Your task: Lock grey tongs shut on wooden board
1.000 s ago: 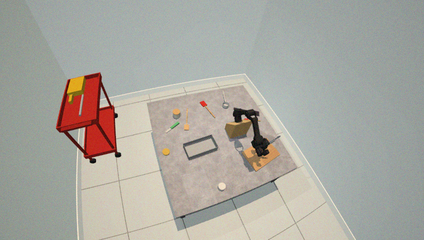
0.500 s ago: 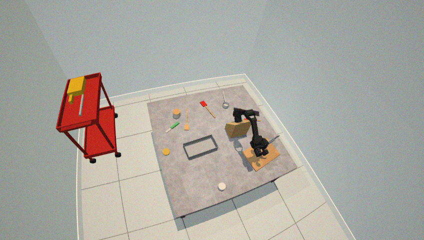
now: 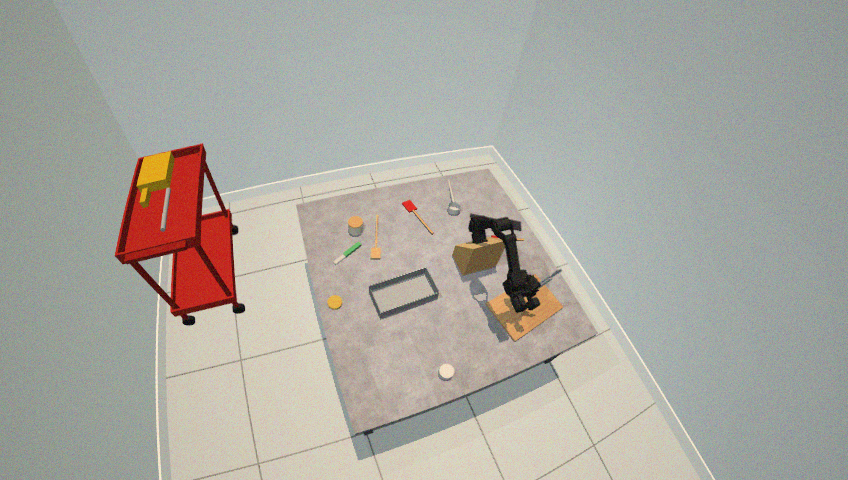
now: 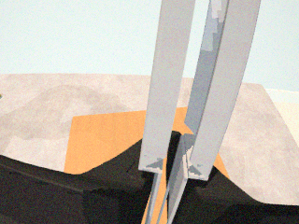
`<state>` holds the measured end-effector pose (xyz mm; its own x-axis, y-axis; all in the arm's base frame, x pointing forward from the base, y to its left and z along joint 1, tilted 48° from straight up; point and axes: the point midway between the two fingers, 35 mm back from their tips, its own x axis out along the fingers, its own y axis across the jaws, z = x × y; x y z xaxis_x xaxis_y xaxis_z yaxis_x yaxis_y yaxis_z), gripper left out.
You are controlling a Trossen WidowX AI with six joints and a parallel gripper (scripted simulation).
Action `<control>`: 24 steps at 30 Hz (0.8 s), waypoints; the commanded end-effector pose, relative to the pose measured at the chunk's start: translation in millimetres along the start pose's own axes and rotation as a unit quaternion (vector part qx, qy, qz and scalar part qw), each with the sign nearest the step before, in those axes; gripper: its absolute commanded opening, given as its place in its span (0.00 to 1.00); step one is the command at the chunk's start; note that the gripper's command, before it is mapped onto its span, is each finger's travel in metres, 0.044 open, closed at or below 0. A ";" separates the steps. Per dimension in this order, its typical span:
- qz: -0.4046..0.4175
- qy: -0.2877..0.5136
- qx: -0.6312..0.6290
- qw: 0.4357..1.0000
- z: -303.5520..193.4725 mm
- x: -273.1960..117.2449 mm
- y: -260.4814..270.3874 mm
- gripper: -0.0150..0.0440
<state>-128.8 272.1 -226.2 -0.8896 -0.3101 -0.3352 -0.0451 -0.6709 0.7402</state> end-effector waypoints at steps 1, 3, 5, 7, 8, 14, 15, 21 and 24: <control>0.000 -0.005 -0.003 1.000 1.4 -0.3 0.1 0.00; 0.000 -0.005 -0.003 1.000 1.4 -0.3 0.1 0.00; 0.000 -0.005 -0.003 1.000 1.4 -0.3 0.1 0.00; 0.000 -0.005 -0.003 1.000 1.4 -0.3 0.1 0.00; 0.000 -0.002 -0.002 1.000 1.3 0.2 0.0 0.00; 0.013 0.087 0.004 0.996 -0.2 10.5 -1.5 0.00; 0.015 0.109 0.005 0.994 -0.4 12.6 -1.8 0.00; 0.021 0.233 0.006 0.972 -0.1 22.2 -1.9 0.00; 0.020 0.295 0.005 0.955 1.4 25.4 -1.4 0.00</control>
<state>-147.5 262.2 -235.9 -0.5801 -0.6205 -0.5278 -0.0199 -0.6369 0.7707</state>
